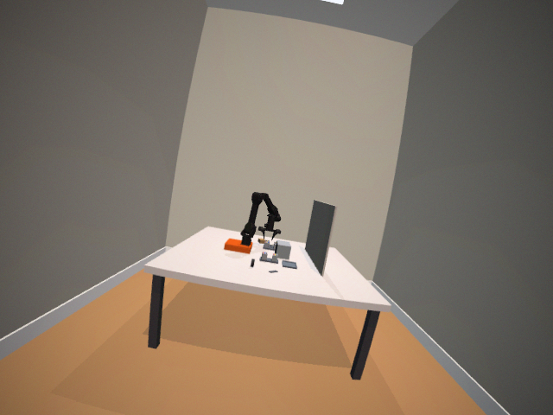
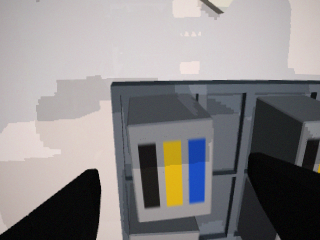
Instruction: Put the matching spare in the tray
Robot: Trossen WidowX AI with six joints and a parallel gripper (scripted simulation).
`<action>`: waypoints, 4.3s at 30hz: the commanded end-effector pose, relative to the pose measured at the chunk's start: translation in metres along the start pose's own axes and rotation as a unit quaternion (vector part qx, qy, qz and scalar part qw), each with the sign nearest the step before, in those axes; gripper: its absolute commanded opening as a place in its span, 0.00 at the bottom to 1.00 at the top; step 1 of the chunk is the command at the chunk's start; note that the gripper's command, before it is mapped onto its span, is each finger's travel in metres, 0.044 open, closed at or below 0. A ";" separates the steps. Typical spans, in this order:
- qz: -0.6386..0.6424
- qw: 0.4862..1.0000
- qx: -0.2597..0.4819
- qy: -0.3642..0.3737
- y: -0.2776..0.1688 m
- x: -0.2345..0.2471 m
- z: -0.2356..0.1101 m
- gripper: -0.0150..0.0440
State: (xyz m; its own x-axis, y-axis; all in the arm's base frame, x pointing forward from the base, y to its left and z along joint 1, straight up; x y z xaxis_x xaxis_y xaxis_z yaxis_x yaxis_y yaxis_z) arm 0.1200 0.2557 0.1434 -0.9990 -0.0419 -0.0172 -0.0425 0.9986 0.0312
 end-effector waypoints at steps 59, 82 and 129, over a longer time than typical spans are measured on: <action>-0.001 1.000 0.003 0.001 -0.001 -0.001 -0.010 0.25; -0.001 1.000 0.001 0.001 0.006 -0.001 -0.090 0.25; 0.031 0.999 0.014 -0.023 -0.100 -0.153 -0.123 0.25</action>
State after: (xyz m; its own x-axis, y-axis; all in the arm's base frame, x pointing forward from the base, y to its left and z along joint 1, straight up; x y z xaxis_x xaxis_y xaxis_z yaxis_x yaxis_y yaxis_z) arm 0.2646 0.1698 0.2644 -0.9979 0.0237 -0.0604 0.0232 0.9997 0.0088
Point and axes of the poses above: the point midway between the two fingers, 35 mm back from their tips, its own z axis out along the fingers, its own x axis across the jaws, y = z × x, the point moved 9 cm from there along -z, back along the fingers, and after that the axes turned 10 degrees about z, right-handed, at the moved point
